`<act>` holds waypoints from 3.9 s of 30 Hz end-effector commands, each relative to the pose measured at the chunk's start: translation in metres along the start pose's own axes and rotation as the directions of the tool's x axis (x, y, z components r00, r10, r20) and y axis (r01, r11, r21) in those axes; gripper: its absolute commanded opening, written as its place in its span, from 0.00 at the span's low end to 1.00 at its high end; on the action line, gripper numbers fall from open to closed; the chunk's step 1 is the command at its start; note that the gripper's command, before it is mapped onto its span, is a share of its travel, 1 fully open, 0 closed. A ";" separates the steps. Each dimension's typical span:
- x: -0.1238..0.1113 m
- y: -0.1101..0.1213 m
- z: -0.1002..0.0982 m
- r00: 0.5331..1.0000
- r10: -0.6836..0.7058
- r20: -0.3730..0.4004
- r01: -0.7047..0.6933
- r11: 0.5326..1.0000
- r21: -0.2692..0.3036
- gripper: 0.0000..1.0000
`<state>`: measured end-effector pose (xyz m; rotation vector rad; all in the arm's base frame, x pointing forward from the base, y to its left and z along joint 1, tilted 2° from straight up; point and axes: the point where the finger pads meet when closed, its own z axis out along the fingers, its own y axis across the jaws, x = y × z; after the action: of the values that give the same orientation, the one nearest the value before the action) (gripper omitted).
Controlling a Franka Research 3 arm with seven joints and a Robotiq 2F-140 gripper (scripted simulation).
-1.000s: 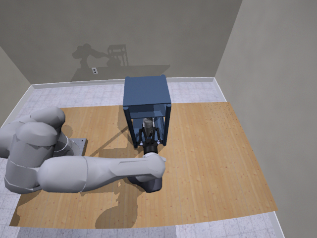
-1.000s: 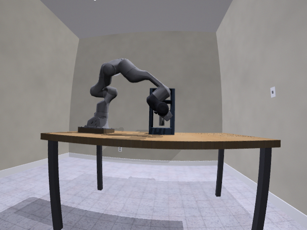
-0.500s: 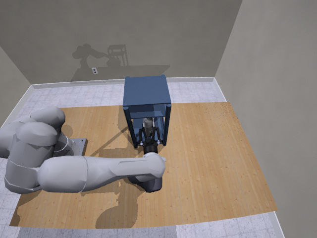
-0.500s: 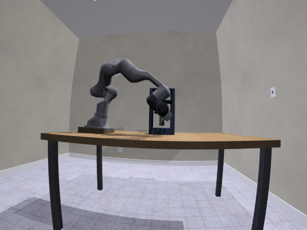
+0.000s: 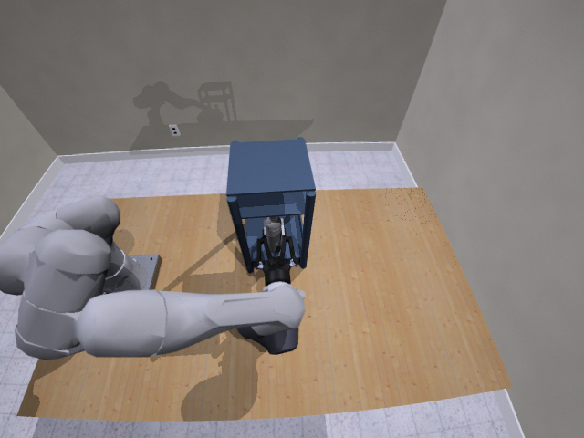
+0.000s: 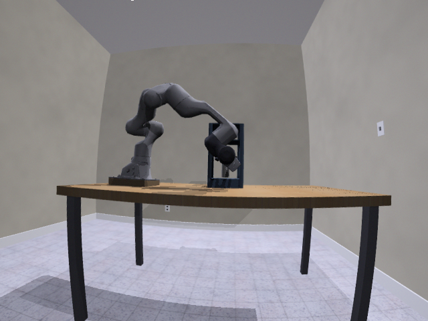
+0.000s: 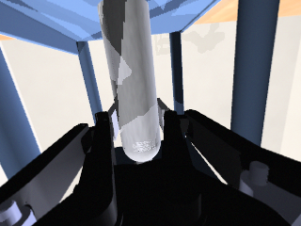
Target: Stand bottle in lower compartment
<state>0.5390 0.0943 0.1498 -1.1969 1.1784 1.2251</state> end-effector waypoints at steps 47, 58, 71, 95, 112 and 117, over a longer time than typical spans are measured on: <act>0.006 0.000 0.000 1.000 -0.010 -0.003 0.010 1.000 -0.001 0.25; 0.006 0.000 0.000 1.000 -0.010 -0.003 0.010 1.000 -0.001 0.42; 0.006 0.000 0.000 1.000 -0.010 -0.003 0.010 1.000 -0.001 0.42; 0.006 0.000 -0.008 1.000 -0.010 -0.003 0.010 1.000 -0.001 0.42; 0.006 0.000 -0.022 1.000 -0.010 -0.003 0.010 1.000 -0.001 0.42; 0.006 0.000 -0.026 1.000 -0.010 -0.003 0.010 1.000 -0.001 0.42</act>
<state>0.5412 0.0724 0.1432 -1.2070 1.1717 1.2091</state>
